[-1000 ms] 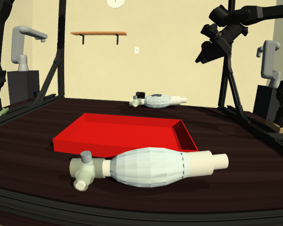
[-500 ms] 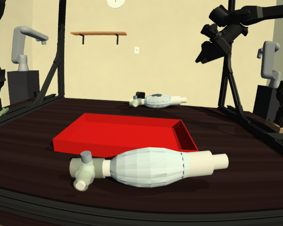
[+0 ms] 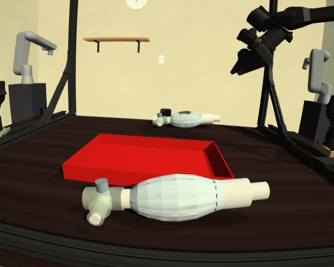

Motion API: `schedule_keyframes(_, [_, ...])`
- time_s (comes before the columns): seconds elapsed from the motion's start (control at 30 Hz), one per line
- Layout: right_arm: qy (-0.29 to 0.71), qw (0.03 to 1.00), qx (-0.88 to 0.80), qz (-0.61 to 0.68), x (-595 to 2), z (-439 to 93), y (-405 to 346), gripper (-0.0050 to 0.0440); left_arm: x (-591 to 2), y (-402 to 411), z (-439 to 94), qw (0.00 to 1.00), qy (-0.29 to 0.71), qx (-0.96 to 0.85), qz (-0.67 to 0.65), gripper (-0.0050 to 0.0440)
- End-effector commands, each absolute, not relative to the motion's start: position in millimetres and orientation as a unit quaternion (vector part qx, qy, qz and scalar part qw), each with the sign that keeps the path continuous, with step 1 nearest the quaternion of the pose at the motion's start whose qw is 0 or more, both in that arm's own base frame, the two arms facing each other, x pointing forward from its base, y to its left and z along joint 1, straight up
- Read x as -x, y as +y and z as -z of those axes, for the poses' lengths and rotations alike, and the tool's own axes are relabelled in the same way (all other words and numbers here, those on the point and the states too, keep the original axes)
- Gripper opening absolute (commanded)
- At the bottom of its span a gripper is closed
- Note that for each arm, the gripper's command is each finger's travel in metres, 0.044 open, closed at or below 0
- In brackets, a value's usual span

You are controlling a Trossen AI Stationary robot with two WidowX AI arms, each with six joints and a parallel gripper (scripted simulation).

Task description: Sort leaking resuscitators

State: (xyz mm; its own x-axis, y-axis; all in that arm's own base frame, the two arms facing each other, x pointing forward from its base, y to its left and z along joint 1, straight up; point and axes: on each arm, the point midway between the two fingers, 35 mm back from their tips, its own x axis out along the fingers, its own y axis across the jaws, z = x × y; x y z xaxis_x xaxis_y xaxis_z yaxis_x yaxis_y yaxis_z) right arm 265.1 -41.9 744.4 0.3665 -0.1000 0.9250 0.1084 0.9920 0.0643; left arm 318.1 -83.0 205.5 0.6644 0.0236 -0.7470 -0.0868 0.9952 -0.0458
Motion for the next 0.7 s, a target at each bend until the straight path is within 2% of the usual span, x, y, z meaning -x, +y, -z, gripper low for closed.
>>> schedule_keyframes(0.0, [-0.627, 0.777, 0.017, 0.054, -195, -772, -30, 0.0, -318, -83, -205, 0.911, 0.41, 0.039, -0.03, 0.044])
schedule_keyframes(0.07, [-0.637, 0.769, 0.02, 0.053, -176, -778, -27, 0.0, -318, -83, -205, 0.911, 0.41, 0.039, -0.03, 0.044])
schedule_keyframes(0.27, [-0.641, 0.765, 0.019, 0.054, -171, -779, -27, 0.0, -318, -83, -205, 0.911, 0.41, 0.038, -0.03, 0.044])
schedule_keyframes(0.6, [-0.734, 0.676, 0.045, 0.045, -53, -800, -7, 0.0, -318, -83, -205, 0.911, 0.41, 0.038, -0.03, 0.044])
schedule_keyframes(0.67, [-0.734, 0.676, 0.045, 0.045, -47, -801, -6, 0.0, -318, -83, -205, 0.911, 0.41, 0.038, -0.03, 0.044])
